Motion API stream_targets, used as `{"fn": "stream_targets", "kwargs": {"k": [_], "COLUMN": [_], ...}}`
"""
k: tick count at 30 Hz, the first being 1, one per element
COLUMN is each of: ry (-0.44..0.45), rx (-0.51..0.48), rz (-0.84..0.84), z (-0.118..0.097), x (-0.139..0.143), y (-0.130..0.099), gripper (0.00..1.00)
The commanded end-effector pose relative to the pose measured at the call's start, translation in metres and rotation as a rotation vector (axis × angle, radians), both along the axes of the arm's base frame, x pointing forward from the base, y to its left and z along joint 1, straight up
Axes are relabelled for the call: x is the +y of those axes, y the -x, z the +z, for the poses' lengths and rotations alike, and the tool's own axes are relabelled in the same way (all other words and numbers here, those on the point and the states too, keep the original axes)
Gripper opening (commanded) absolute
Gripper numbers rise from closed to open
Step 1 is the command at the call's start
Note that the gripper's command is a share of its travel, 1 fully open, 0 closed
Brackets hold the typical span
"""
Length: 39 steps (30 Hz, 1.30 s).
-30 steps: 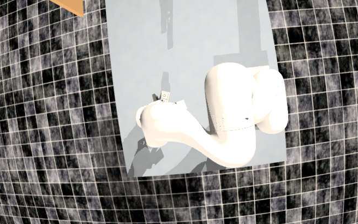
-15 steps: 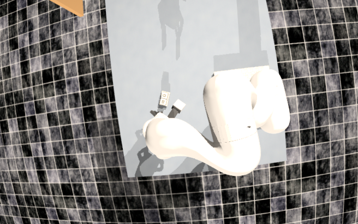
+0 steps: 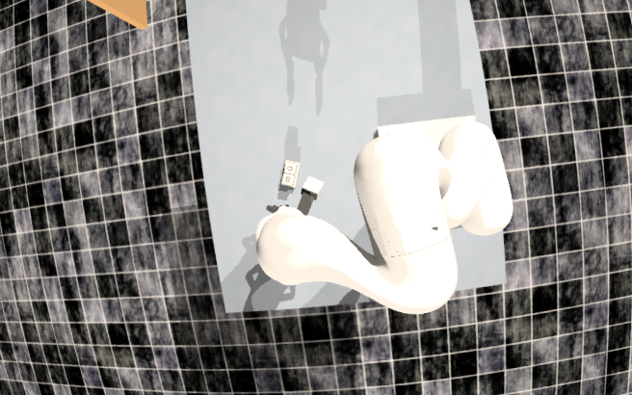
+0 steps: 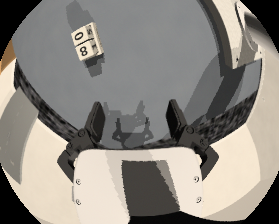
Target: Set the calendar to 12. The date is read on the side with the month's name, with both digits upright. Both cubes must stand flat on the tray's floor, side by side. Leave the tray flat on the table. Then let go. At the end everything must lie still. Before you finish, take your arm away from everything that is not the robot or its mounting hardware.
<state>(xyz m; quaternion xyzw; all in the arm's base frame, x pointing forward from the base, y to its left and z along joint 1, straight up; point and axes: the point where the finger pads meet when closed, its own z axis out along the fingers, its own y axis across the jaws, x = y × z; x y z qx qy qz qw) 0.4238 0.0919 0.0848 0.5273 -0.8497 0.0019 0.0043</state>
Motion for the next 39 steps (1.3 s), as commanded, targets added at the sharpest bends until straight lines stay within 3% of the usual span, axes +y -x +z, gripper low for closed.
{"fn": "stream_targets", "kwargs": {"k": [1,13,25,39], "ry": [-0.001,-0.001,-0.001,-0.001], "rx": [-0.001,-0.001,-0.001,-0.001], "rz": [0.001,0.001,0.001,0.001], "z": [-0.01,-0.049,-0.056,-0.088], "x": [0.0,0.0,-0.001,-0.001], "y": [-0.001,-0.001,-0.001,0.0], "gripper": [1.0,1.0,1.0,1.0]}}
